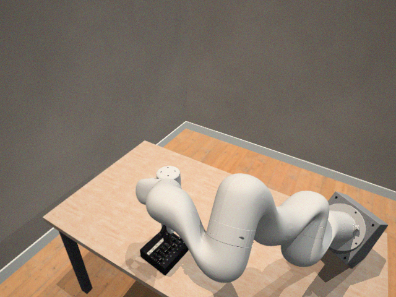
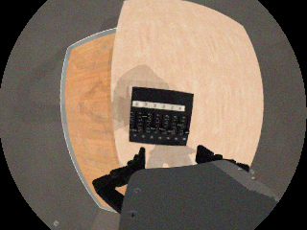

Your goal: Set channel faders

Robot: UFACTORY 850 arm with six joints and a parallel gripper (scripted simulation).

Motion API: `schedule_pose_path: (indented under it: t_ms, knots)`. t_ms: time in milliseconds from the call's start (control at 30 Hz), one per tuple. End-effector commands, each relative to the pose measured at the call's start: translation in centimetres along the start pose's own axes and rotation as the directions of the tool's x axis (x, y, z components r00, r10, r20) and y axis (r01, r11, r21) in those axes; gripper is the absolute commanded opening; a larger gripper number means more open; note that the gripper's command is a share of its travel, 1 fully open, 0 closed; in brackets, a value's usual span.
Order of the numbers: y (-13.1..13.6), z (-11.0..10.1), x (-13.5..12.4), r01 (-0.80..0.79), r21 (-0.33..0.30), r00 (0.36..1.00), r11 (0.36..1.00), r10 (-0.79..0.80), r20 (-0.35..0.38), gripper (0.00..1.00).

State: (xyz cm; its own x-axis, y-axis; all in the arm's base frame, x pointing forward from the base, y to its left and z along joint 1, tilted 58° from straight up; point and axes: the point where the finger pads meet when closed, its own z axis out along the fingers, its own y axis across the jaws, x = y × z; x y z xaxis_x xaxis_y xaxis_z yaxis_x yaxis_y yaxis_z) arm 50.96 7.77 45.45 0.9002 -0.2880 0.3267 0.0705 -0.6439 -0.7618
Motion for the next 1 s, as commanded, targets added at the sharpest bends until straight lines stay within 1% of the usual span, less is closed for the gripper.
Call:
schedule_pose_path:
  t_ms: [0,433,467,500,533,567,600,667,700,733,767,833,867,967]
  knots:
    - [-1.0,-3.1,3.9,0.052,-0.012,0.994,0.999,-0.053,-0.096,1.0]
    - [-1.1,-3.1,3.9,0.052,-0.013,0.994,0.999,-0.053,-0.099,1.0]
    - [-1.6,-2.5,3.7,0.044,-0.011,0.994,0.999,-0.045,-0.099,1.0]
    - [-2.5,-1.3,3.2,0.028,-0.009,0.995,1.0,-0.028,-0.099,1.0]
    - [-3.8,0.4,2.4,0.003,-0.006,0.995,1.0,-0.004,-0.099,1.0]
    - [-3.8,0.4,2.4,0.003,-0.006,0.995,1.0,-0.004,-0.099,1.0]
    - [-5.2,2.1,1.4,-0.024,-0.003,0.995,1.0,0.024,-0.098,1.0]
    - [-5.2,2.1,1.4,-0.024,-0.003,0.995,1.0,0.024,-0.098,1.0]
    - [-6.4,3.6,0.4,-0.05,-0.001,0.994,0.999,0.05,-0.097,1.0]
    - [-6.4,3.6,0.4,-0.05,-0.001,0.994,0.999,0.05,-0.097,1.0]
    - [-7.2,4.6,-0.3,-0.069,0.001,0.993,0.998,0.069,-0.095,1.0]
    - [-7.7,5.2,-0.8,-0.08,0.001,0.992,0.997,0.08,-0.094,1.0]
    - [-7.7,5.2,-0.8,-0.08,0.001,0.992,0.997,0.08,-0.094,0.0]
    - [-7.7,5.2,-0.8,-0.08,0.001,0.992,0.997,0.08,-0.094,0.0]
